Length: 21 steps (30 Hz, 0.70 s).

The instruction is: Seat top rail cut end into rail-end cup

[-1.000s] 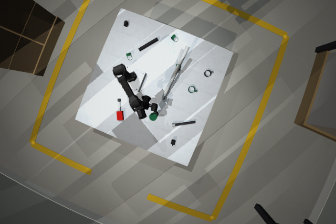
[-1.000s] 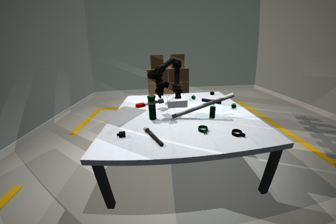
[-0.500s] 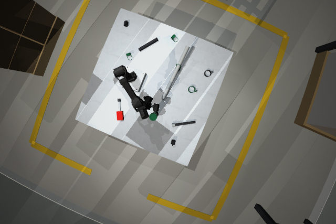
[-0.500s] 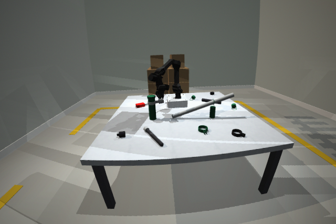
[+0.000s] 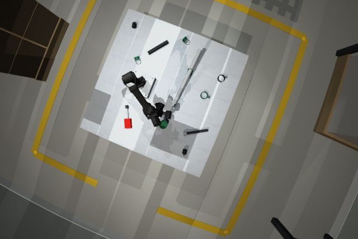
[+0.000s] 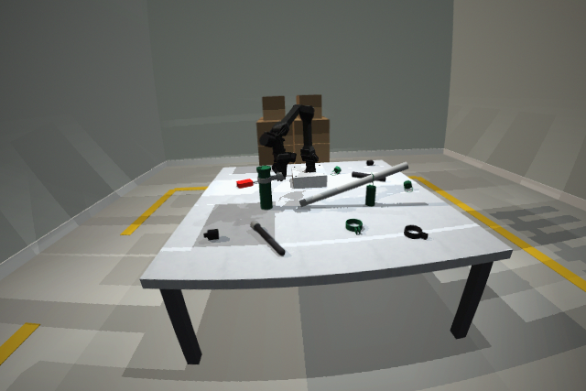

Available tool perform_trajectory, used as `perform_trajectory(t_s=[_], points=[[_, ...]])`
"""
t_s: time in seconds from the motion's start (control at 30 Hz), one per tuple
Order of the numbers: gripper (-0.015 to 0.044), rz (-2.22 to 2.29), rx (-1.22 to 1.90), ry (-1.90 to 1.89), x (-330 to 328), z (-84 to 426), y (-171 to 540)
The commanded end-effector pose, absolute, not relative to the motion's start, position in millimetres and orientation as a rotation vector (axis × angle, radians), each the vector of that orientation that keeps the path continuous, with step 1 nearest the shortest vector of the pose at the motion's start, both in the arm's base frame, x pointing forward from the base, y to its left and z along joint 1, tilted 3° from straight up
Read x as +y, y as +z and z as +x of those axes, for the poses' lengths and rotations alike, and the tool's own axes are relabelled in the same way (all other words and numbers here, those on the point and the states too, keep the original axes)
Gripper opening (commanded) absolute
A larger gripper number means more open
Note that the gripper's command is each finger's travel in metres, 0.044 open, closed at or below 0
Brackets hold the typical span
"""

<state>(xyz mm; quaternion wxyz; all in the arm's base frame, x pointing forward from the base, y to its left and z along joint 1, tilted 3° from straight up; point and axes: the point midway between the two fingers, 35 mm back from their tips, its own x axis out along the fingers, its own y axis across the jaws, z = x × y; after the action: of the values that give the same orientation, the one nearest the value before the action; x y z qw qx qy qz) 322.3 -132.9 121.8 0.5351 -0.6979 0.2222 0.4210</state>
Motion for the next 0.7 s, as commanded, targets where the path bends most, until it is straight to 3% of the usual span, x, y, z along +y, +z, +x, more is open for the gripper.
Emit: perform_trajectory(t_s=[0.0, 0.33, 0.67], points=[[0.0440, -1.651, 0.538, 1.009, -131.2, 324.1, 112.5], [0.0440, -1.651, 0.537, 1.008, -128.7, 329.0, 103.7], [0.0177, -1.651, 0.537, 1.008, -128.7, 329.0, 103.7]])
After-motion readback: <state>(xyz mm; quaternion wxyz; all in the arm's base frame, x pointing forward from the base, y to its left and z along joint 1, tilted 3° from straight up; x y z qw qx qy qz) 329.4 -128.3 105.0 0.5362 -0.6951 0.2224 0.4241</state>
